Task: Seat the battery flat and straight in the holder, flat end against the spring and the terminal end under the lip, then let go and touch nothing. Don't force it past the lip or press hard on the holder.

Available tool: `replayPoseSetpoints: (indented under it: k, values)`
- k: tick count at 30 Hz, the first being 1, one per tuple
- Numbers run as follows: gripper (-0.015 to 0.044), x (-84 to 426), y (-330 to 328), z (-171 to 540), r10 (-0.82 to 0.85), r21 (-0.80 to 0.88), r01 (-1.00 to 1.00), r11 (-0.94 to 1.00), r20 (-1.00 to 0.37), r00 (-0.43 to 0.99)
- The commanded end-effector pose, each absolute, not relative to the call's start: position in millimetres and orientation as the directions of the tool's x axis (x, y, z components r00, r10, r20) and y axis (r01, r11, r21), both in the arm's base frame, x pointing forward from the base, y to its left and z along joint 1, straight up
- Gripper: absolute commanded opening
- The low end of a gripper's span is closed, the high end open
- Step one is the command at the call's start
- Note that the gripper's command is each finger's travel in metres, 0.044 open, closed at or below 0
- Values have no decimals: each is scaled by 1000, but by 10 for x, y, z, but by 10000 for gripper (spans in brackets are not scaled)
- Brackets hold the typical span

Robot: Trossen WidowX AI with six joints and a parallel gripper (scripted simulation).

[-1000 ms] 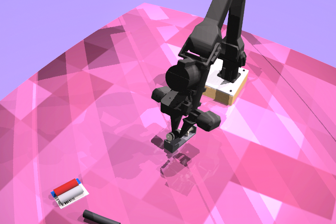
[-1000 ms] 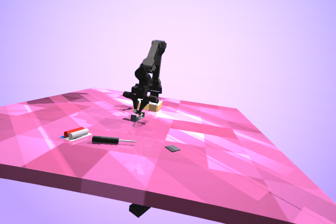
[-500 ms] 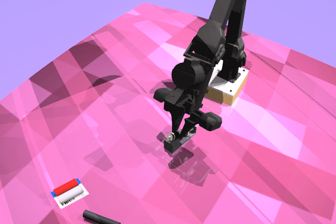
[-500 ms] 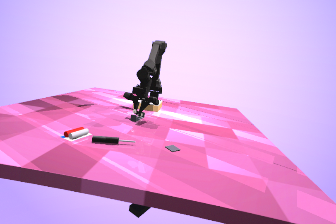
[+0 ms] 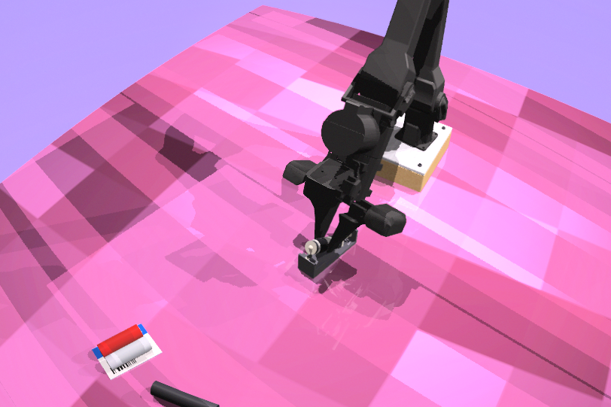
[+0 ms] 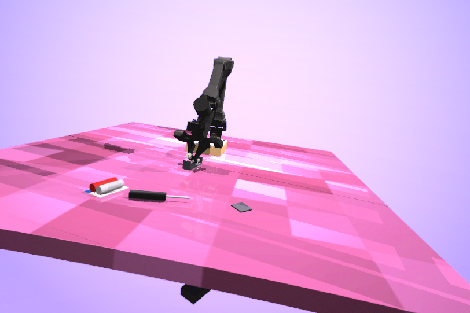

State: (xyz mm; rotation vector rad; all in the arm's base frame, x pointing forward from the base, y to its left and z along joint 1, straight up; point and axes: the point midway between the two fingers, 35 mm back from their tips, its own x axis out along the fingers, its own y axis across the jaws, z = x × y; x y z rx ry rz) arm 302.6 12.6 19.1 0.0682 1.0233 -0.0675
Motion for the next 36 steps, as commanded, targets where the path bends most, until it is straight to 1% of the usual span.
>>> replayPoseSetpoints:
  k: [1,26,36]
  values:
    - [65,3003,124,180,-28,24,92,995,-853,521]
    - [65,2803,141,149,-18,31,87,996,-857,515]
    - [65,2834,141,134,-16,28,87,996,-883,469]
